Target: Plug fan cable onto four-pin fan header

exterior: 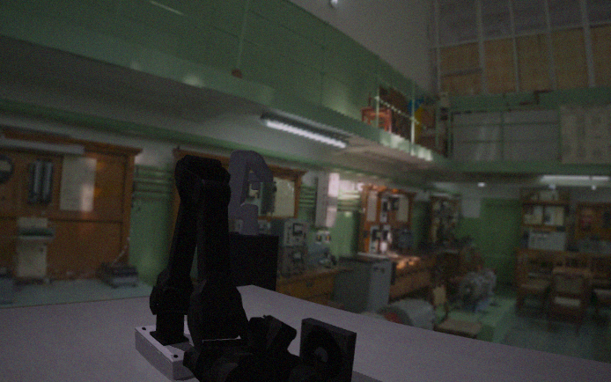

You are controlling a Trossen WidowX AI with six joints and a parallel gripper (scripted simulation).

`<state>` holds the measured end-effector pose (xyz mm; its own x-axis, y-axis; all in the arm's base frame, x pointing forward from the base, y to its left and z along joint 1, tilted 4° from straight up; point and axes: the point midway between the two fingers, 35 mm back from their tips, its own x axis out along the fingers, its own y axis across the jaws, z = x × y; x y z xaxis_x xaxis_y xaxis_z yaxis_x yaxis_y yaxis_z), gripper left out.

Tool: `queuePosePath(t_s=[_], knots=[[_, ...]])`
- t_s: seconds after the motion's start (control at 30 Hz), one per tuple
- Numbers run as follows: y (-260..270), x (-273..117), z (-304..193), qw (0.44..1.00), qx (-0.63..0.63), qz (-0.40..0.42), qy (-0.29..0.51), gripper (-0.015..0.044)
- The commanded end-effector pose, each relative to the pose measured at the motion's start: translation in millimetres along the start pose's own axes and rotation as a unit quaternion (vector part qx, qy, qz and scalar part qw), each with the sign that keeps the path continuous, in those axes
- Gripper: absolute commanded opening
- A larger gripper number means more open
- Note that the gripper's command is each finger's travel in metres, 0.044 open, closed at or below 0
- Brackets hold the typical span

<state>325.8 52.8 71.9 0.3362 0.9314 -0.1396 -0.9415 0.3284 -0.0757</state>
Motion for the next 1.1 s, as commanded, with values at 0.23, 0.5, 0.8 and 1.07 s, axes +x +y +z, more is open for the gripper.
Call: queuePosePath(t_s=[0.23, 0.5, 0.8, 1.07], knots=[[0.3, 4.7, -8.6, 1.0, 0.007, 0.0, 0.001, 0.0], [-0.2, 7.1, -13.4, 1.0, 0.007, 0.0, 0.001, 0.0], [-0.2, 9.3, -19.1, 1.0, 0.007, 0.0, 0.001, 0.0], [0.1, 11.0, -24.6, 1.0, 0.007, 0.0, 0.001, 0.0]])
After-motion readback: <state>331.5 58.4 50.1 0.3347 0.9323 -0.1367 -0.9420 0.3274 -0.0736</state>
